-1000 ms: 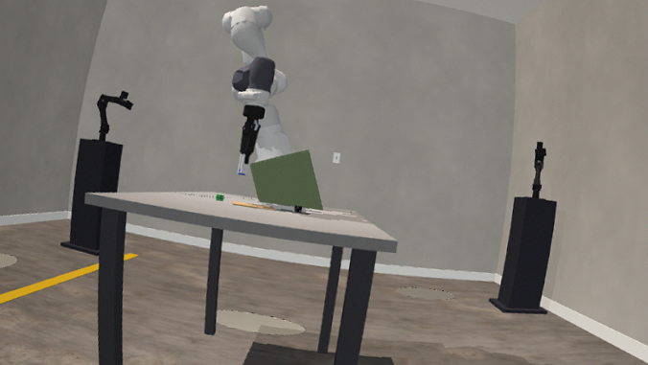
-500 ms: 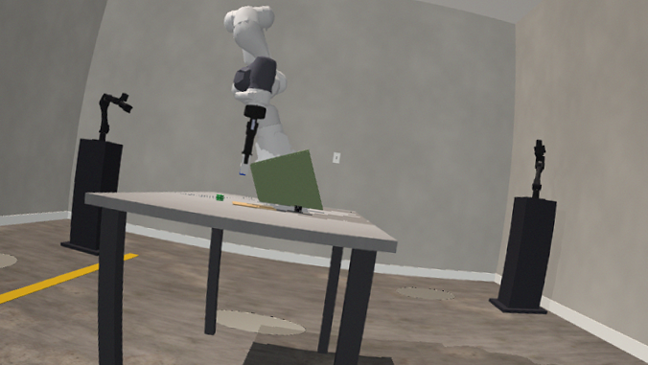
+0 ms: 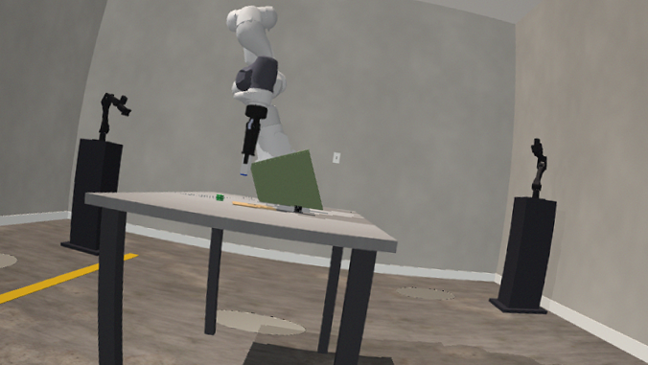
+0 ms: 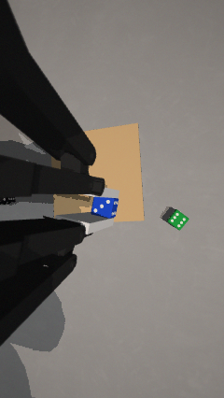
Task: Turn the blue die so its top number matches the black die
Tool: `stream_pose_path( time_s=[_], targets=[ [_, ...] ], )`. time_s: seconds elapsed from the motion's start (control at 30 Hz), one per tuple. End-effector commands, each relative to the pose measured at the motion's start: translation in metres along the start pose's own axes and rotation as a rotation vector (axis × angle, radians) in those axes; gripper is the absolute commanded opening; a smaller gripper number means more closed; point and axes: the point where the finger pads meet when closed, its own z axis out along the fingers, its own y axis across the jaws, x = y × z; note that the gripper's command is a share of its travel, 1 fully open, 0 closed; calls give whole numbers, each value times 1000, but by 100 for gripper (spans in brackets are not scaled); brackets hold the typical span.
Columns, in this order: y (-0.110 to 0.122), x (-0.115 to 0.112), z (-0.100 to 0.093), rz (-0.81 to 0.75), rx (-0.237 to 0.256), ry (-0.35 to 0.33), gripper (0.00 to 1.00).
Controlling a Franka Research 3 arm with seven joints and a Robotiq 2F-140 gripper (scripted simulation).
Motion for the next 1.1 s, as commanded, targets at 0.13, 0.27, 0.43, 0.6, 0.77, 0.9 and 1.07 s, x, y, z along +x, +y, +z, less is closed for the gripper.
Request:
stream_pose_path(
  time_s=[0.13,0.27,0.43,0.6,0.77,0.9,1.07],
  targets=[
    [-6,-4,0,247,0,-5,9],
    [-8,-7,0,322,0,-6,9],
    [-11,-9,0,405,-1,-7,9],
    [-14,-12,0,498,-2,-8,9],
    [-17,-15,0,597,-3,-9,9],
    [-19,-17,0,654,-4,-10,9],
    [-22,-21,0,764,-5,-11,9]
  ],
)
